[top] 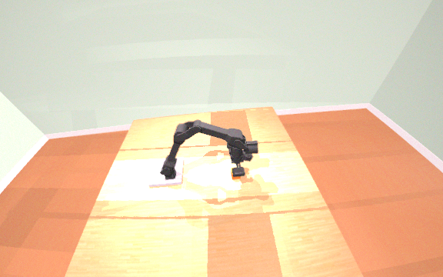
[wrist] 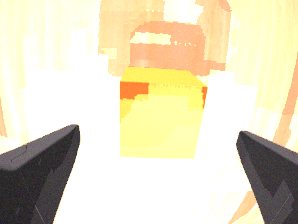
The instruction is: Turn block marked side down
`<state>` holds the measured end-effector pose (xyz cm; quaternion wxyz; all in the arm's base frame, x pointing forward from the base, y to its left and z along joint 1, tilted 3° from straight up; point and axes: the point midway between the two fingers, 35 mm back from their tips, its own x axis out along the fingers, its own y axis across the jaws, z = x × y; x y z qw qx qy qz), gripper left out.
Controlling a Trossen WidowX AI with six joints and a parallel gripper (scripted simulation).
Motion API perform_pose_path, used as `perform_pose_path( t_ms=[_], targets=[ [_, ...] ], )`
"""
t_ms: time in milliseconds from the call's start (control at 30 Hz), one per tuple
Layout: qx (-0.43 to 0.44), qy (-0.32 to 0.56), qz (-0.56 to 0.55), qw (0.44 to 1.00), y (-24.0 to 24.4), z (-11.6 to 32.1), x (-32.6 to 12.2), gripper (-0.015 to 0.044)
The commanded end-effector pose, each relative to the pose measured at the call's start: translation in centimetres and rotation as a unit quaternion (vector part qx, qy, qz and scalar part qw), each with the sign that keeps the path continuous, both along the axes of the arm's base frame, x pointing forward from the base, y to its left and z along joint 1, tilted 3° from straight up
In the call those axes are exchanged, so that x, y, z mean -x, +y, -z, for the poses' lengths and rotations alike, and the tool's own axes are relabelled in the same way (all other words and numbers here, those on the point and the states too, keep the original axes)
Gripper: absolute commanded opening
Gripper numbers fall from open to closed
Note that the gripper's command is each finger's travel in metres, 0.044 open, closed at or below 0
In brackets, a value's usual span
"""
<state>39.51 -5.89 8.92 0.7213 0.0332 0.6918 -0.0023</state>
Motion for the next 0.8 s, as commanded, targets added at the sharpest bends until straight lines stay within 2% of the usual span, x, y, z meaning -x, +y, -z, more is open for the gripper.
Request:
perform_pose_path(
  t_ms=[0, 667, 767],
  targets=[
    [0.001, 0.002, 0.0, 1.0, 0.0, 0.7, 0.0, 0.044],
    [0.001, 0.002, 0.0, 1.0, 0.1, 3.7, -0.1, 0.044],
    [0.001, 0.002, 0.0, 1.0, 0.1, 3.7, -0.1, 0.0361]
  ],
)
